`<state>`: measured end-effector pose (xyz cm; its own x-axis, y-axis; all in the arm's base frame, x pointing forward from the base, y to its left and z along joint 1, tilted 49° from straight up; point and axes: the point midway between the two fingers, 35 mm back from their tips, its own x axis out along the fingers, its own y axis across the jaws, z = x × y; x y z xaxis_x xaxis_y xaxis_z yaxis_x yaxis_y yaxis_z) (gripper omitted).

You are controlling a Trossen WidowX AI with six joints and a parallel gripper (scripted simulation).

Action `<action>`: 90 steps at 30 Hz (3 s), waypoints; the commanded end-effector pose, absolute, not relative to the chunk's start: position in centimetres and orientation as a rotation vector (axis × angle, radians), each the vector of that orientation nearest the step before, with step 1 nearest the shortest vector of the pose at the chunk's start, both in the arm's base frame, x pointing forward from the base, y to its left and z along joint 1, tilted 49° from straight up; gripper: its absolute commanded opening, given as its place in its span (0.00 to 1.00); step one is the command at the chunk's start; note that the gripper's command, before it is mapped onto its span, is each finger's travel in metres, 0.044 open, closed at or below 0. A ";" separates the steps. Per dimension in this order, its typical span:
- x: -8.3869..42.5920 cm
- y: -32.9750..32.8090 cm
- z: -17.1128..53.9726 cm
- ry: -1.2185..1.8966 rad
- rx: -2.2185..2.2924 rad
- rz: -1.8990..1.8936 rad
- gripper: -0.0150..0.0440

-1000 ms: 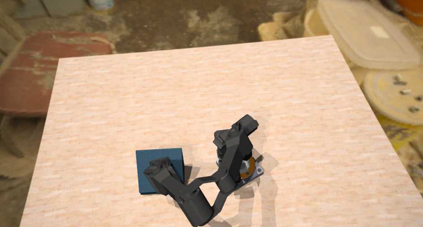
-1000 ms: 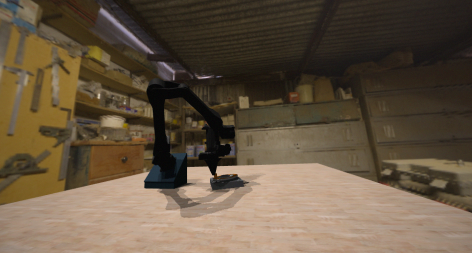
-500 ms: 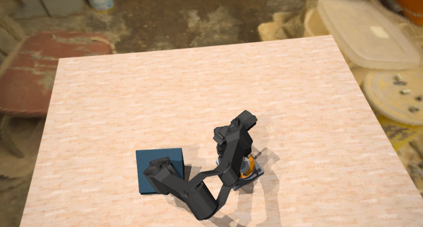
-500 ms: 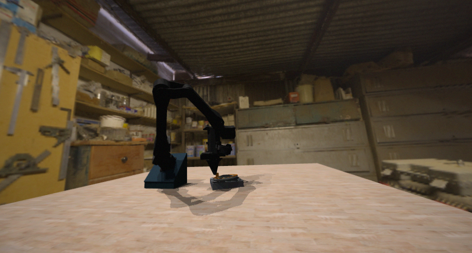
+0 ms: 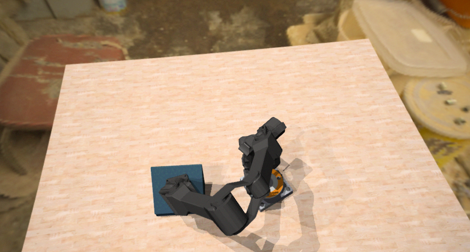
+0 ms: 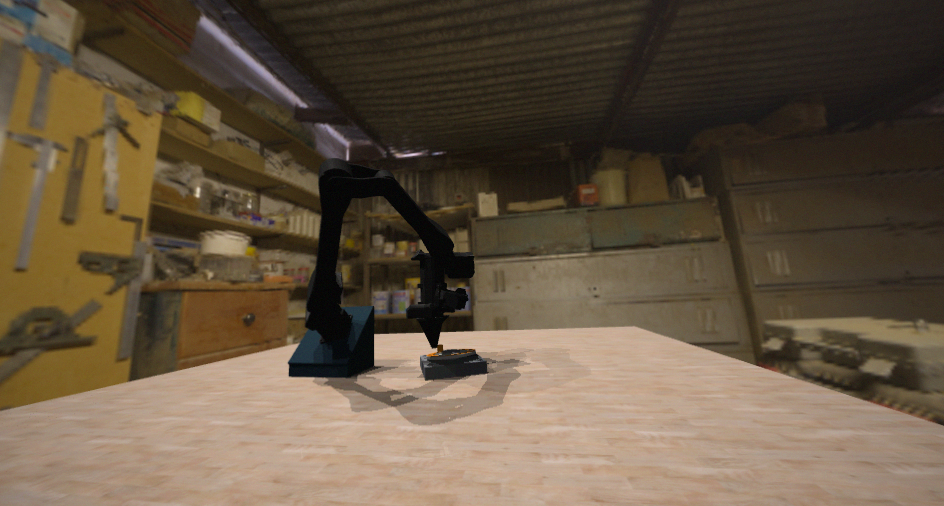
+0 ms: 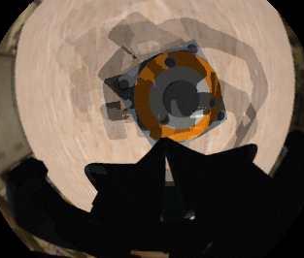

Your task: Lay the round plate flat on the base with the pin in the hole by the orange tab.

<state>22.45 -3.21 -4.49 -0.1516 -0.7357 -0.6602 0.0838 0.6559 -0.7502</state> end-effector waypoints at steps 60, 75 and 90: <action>29.8 -2.9 -5.7 1.570 -0.543 -0.782 0.25; 30.9 -3.8 -4.9 1.569 -0.543 -0.783 0.25; 31.6 -1.6 -2.5 1.570 -0.542 -0.781 0.25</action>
<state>31.26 -3.01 -3.66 -0.1620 -0.7325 -0.6612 0.0883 0.6566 -0.7490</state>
